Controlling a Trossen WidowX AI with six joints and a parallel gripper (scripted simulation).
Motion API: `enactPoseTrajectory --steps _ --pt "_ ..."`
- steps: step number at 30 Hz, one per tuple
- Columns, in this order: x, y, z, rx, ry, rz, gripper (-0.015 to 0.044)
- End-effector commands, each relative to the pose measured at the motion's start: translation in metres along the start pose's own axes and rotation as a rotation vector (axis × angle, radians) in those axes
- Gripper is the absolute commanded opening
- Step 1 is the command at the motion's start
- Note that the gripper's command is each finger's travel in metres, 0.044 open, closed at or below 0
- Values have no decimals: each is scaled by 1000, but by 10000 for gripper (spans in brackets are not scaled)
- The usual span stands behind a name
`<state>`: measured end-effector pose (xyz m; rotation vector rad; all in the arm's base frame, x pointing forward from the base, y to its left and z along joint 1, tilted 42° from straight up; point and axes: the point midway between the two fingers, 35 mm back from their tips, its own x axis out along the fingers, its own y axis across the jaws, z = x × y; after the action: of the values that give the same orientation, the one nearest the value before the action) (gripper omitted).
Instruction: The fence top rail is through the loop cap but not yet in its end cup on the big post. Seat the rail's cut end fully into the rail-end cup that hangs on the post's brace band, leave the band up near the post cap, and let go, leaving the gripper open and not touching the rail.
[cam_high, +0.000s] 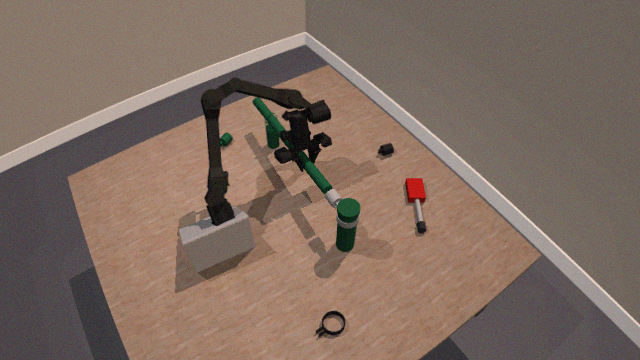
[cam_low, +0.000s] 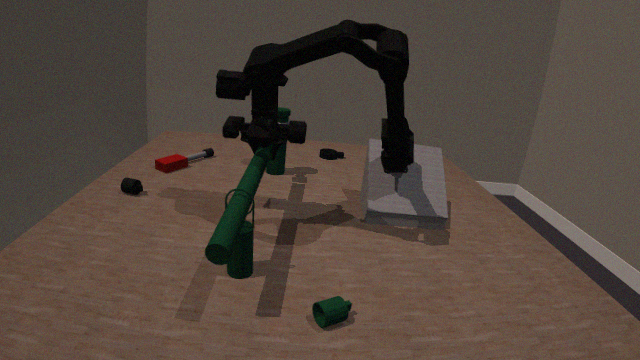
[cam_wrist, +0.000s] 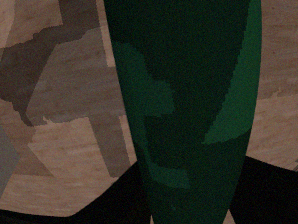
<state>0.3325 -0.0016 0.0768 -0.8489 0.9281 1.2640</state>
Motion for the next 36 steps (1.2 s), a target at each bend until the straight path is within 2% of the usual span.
enactPoseTrajectory --steps 1,13,36 --pt "-1 -1 -8 5 9 -3 0" --pt "6 1 -23 1 2 1 0" --pt "7 1 -18 1 -13 4 0"
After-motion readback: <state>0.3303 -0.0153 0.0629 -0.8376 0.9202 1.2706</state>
